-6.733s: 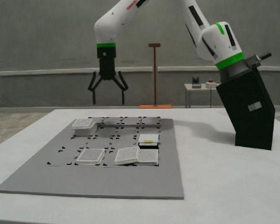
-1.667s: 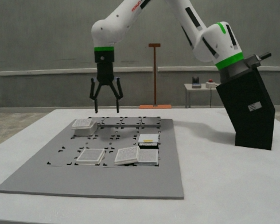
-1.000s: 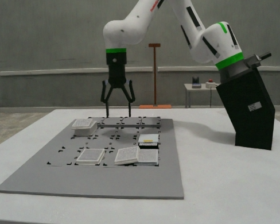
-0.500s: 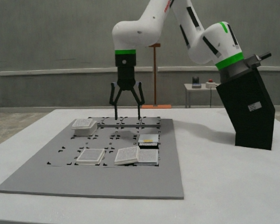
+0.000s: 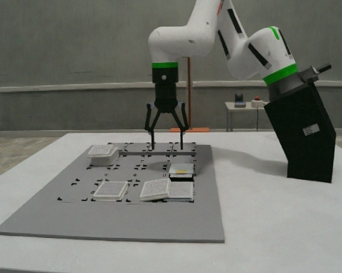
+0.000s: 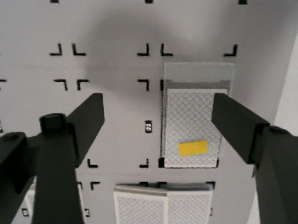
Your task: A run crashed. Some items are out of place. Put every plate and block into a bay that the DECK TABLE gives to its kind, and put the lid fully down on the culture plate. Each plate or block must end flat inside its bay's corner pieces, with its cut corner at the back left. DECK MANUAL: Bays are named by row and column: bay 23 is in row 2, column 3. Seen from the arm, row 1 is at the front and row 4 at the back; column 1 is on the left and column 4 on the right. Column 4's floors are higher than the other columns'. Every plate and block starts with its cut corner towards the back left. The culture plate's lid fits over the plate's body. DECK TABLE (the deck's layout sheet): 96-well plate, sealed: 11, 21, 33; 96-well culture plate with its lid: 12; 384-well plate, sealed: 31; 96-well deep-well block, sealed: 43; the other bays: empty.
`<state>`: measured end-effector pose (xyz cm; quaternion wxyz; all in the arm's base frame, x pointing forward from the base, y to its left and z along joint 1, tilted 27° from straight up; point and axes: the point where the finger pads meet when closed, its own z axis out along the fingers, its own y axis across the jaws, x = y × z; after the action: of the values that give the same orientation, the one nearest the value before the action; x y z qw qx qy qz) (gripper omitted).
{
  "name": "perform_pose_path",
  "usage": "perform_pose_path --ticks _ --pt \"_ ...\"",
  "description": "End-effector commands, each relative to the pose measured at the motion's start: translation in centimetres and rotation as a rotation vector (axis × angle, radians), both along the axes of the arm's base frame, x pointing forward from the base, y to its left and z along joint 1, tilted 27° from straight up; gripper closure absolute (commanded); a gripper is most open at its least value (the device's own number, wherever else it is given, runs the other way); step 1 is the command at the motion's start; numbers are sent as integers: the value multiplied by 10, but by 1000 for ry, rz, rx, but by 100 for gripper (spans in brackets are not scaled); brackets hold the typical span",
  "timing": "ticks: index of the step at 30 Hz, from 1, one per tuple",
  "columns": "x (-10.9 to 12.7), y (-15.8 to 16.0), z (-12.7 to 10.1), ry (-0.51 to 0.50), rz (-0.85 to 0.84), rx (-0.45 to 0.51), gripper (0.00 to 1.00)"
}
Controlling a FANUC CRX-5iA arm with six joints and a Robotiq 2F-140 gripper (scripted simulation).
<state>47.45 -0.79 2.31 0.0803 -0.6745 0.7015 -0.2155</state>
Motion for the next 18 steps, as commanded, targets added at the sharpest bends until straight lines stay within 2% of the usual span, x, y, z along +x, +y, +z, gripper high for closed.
perform_pose_path --ticks 1,10,18 --pt "-10 7 -8 -3 0 -1 30" --pt "-35 24 -28 -3 0 -1 30" --pt "-42 28 -33 -3 0 -1 30"
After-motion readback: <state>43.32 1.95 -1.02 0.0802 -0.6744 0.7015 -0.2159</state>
